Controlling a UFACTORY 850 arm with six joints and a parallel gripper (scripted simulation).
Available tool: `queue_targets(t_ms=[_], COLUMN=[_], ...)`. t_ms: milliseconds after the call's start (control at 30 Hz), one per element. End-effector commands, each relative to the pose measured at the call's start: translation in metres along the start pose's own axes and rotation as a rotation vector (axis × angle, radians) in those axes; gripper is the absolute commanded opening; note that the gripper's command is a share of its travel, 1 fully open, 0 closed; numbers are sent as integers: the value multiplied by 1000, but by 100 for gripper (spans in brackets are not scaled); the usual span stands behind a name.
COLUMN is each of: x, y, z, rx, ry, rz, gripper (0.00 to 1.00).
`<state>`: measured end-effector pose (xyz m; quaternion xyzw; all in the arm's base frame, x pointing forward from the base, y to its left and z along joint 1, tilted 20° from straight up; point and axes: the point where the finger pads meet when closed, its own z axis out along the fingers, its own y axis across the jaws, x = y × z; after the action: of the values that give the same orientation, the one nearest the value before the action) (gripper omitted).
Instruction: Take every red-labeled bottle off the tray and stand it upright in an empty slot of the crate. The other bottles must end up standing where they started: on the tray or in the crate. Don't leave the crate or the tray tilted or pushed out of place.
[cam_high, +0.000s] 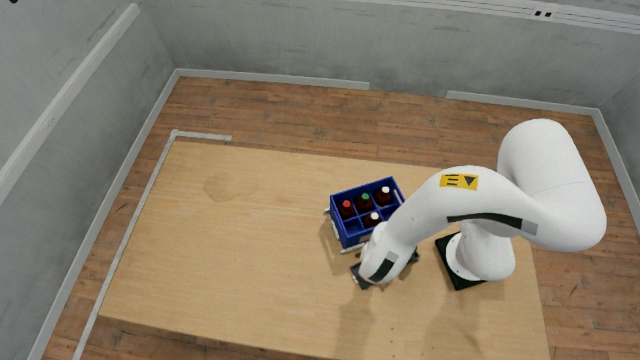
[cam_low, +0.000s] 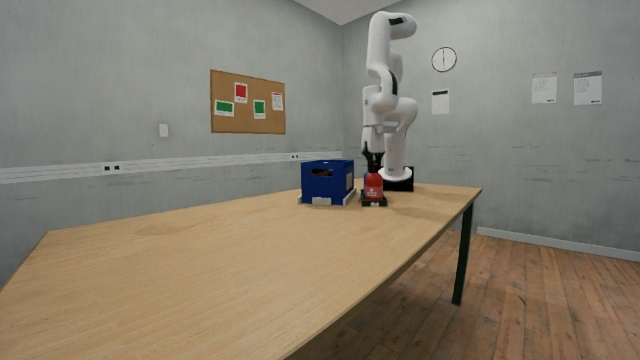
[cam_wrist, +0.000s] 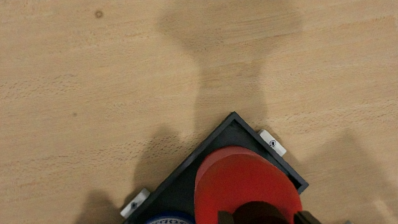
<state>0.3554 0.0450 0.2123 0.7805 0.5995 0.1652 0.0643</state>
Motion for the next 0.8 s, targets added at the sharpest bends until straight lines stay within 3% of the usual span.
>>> queue_targets(t_ms=[0,767], x=[0,0], y=[1,1], z=[-2,-12], rx=[-2,-2], ry=[0,0], rz=[0,0], gripper=[0,0])
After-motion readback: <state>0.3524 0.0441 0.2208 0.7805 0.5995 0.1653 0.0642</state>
